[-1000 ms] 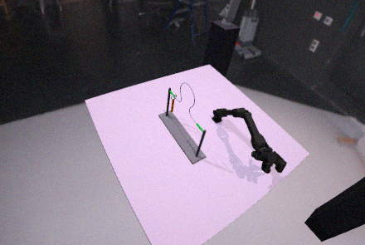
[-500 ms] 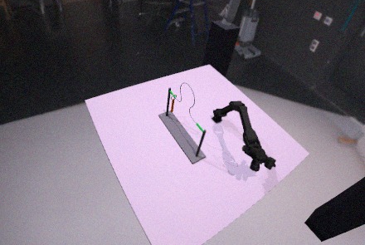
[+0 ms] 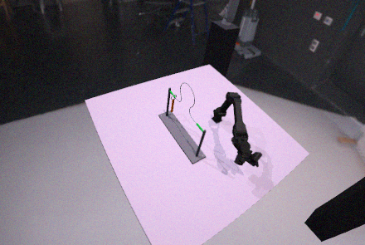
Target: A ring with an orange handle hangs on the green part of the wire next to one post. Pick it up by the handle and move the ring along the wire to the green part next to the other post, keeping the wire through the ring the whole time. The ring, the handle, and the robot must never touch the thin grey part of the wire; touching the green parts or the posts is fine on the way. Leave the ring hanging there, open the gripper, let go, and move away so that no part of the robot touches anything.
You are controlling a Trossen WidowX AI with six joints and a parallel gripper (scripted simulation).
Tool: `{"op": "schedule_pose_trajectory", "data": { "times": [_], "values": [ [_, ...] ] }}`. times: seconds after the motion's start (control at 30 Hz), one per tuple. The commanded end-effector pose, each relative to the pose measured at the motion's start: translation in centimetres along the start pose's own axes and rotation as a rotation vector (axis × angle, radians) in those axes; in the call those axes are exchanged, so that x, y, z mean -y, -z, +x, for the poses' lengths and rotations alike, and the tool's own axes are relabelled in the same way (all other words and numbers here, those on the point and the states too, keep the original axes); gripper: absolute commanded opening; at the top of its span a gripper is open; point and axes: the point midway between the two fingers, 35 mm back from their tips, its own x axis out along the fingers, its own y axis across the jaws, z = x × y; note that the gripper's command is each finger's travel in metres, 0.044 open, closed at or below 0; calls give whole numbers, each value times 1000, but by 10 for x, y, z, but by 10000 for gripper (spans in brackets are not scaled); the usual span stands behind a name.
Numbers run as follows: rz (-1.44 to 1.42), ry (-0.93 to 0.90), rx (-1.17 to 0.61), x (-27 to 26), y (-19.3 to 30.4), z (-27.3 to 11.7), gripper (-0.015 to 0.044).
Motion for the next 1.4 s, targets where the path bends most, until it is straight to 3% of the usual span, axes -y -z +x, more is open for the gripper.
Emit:
{"op": "schedule_pose_trajectory", "data": {
  "times": [0.0,0.87,1.37],
  "values": [
    [-79,18,81,15,-11,-17,160],
    [-366,317,534,189,-73,-157,160],
    [-388,281,847,263,-107,-261,160]
  ]
}}
